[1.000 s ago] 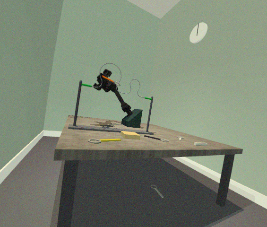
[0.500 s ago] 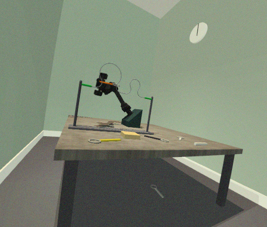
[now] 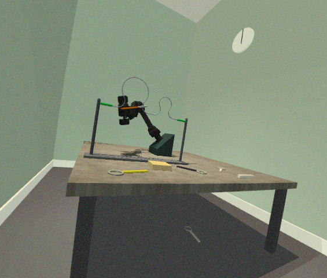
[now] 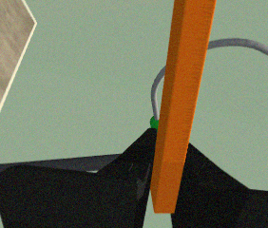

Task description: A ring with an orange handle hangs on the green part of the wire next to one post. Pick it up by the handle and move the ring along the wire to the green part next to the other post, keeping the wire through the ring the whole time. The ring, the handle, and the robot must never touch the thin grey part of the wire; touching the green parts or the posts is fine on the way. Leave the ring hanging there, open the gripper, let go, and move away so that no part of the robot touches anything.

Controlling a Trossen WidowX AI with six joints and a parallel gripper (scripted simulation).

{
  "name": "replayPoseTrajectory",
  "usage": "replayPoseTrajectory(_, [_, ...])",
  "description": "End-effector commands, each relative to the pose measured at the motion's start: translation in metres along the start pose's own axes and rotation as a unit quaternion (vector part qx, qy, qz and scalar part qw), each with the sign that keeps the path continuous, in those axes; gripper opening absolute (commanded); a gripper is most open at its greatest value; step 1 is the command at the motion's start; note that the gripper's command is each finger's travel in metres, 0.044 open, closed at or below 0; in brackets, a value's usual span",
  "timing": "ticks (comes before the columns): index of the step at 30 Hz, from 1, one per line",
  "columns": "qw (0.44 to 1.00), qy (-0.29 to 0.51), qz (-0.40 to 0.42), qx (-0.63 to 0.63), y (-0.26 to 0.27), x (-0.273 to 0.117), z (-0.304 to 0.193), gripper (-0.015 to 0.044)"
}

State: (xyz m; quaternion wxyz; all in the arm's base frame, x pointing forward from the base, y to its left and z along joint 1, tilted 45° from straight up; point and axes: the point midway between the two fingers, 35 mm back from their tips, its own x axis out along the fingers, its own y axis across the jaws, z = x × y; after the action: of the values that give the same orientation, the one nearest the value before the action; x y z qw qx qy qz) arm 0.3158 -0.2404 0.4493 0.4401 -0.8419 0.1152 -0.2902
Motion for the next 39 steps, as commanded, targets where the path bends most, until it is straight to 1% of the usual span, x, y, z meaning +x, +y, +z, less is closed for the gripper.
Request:
replayPoseTrajectory(1, [0.999, 0.005, 0.026, 0.039, 0.017, -0.002, 0.002, -0.015])
replayPoseTrajectory(10, [0.987, 0.018, 0.081, 0.136, 0.051, -0.011, 0.008, -0.015])
replayPoseTrajectory(19, [0.963, 0.031, 0.135, 0.231, 0.082, -0.022, 0.021, -0.015])
replayPoseTrajectory(39, [0.874, 0.057, 0.242, 0.418, 0.131, -0.054, 0.066, -0.015])
